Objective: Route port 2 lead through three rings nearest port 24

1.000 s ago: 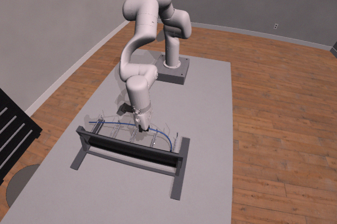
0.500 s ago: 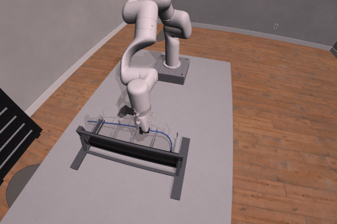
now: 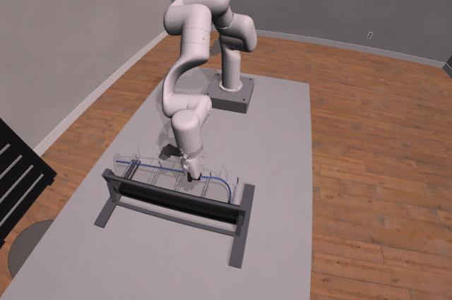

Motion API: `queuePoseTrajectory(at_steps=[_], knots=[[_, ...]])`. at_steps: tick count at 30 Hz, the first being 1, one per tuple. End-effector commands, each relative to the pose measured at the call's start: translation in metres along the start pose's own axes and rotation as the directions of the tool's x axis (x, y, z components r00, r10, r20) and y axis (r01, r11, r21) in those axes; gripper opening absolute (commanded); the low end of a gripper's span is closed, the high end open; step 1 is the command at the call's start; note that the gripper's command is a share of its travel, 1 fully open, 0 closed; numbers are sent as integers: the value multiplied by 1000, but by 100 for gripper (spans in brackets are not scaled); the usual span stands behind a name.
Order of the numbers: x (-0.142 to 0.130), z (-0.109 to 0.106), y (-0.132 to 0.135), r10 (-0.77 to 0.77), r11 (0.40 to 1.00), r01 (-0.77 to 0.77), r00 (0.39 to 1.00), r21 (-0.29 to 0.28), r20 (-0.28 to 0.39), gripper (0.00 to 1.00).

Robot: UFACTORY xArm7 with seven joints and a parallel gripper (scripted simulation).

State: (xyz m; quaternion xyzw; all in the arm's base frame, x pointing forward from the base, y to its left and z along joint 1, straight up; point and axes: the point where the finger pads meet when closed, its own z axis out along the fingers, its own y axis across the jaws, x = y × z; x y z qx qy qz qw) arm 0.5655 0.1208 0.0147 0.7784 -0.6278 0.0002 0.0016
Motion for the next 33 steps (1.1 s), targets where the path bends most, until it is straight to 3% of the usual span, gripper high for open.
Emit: queuePoseTrajectory(at_steps=[1,33], knots=[[0,1,-2,0,1000,0,1000,6,0,0],[0,7,-2,0,1000,0,1000,6,0,0]])
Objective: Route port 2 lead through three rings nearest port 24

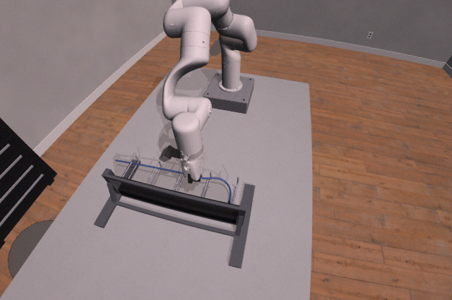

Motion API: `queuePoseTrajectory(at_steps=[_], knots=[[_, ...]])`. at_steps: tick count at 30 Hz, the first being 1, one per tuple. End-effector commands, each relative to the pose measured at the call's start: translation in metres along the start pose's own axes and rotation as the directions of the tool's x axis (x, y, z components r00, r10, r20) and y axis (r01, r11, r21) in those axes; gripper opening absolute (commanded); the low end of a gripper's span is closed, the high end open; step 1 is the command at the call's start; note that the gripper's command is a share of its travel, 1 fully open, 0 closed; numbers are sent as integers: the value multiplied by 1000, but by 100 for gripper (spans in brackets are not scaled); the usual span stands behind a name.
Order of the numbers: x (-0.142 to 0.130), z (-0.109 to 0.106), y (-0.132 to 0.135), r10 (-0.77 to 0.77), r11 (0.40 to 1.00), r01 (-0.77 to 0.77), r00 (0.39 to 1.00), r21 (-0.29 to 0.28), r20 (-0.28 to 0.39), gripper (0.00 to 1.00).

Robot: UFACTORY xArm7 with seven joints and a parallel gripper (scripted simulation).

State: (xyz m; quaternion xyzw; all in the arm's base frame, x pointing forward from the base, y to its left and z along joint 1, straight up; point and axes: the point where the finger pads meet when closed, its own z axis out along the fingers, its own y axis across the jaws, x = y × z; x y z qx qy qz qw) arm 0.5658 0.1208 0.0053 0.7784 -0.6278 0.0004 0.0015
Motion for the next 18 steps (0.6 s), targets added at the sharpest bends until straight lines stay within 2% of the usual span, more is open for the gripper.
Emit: queuePoseTrajectory(at_steps=[1,18], knots=[[0,-2,-3,0,1000,0,1000,5,0,0],[0,-2,-20,0,1000,0,1000,5,0,0]])
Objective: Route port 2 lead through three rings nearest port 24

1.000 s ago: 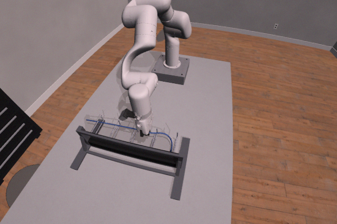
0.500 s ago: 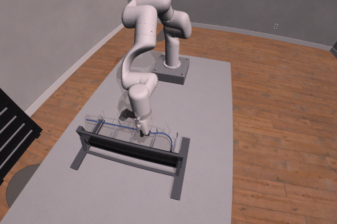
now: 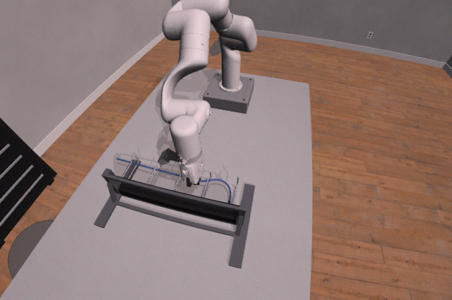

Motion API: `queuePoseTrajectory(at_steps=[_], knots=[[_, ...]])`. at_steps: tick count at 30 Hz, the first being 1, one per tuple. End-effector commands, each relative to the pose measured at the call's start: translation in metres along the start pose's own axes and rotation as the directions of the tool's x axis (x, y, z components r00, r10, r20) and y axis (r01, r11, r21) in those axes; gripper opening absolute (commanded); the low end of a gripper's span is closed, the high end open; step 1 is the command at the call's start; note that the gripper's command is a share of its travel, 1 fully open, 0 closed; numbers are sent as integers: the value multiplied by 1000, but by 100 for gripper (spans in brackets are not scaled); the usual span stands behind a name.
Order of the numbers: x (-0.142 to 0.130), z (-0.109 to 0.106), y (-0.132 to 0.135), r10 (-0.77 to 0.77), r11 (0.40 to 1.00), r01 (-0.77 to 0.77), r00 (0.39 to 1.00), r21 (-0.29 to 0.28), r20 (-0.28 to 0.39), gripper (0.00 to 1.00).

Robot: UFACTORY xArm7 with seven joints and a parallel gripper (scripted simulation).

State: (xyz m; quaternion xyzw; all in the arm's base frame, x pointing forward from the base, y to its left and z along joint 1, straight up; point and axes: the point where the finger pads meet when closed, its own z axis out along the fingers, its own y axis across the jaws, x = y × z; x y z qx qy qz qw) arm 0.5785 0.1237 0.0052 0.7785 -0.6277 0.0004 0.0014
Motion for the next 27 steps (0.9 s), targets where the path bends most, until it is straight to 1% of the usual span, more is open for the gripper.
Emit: queuePoseTrajectory(at_steps=[1,16,27], knots=[[0,-2,-9,0,1000,0,1000,5,0,0],[0,-2,-26,0,1000,0,1000,5,0,0],[0,-2,-29,0,1000,0,1000,5,0,0]])
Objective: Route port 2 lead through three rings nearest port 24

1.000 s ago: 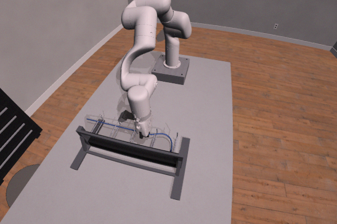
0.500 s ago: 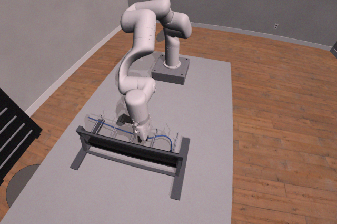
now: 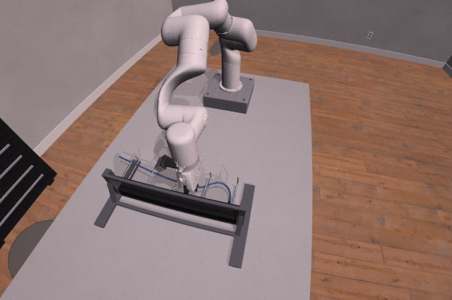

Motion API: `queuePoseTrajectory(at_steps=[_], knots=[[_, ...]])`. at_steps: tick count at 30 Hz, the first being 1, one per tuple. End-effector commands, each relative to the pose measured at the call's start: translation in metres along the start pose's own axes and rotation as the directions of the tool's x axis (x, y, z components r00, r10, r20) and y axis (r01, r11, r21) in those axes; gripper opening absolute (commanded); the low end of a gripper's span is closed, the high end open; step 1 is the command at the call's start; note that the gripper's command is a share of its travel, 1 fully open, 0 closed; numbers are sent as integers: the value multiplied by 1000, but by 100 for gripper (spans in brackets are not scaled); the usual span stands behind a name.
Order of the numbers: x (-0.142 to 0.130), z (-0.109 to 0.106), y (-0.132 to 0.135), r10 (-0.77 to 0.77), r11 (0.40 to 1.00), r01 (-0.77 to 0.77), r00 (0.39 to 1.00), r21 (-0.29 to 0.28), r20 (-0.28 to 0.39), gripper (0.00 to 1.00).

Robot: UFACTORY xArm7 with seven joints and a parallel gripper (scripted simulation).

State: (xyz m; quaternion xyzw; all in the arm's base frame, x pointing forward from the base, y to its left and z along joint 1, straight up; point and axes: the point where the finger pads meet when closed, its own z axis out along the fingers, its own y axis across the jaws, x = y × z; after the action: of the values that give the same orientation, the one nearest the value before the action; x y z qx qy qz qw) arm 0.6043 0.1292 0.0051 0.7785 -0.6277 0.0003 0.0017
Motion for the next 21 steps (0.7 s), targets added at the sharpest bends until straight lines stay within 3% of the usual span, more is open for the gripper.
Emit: queuePoseTrajectory(at_steps=[1,18,19,21], knots=[[0,-3,-2,0,1000,0,1000,6,0,0],[0,-3,-2,0,1000,0,1000,6,0,0],[0,-3,-2,0,1000,0,1000,6,0,33],[0,-3,-2,0,1000,0,1000,6,0,33]])
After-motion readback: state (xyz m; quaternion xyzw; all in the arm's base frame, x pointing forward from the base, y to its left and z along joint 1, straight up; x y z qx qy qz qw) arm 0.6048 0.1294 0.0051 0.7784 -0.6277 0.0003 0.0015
